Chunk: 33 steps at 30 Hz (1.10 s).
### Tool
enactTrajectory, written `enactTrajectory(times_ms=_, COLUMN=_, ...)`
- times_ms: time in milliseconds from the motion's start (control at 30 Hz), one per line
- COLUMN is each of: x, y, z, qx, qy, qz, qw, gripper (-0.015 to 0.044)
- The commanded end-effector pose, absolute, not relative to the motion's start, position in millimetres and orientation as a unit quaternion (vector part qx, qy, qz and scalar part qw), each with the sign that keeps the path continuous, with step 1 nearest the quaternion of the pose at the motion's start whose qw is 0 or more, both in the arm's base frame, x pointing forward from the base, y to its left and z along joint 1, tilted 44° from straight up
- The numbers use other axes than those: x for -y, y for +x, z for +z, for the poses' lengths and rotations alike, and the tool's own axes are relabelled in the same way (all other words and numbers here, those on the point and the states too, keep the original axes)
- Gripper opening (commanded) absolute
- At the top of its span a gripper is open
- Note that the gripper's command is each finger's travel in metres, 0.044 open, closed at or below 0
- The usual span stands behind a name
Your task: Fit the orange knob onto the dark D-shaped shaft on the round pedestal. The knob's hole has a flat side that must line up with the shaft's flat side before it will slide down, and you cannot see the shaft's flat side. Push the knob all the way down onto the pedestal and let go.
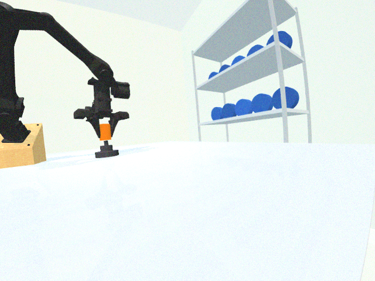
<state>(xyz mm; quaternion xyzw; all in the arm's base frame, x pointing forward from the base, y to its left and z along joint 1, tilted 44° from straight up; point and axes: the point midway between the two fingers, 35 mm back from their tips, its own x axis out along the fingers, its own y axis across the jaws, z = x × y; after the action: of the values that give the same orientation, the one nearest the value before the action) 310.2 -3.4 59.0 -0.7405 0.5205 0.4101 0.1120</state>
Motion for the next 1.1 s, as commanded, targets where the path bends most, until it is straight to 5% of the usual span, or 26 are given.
enactTrajectory(times_ms=0, x=2.2, y=310.9, z=60.6, qx=-0.510, qy=-0.744, qz=0.422, qw=0.094, gripper=0.0000)
enactTrajectory(times_ms=1067, x=2.2, y=311.1, z=60.7, qx=-0.463, qy=-0.750, qz=0.473, qw=0.015, gripper=0.0000)
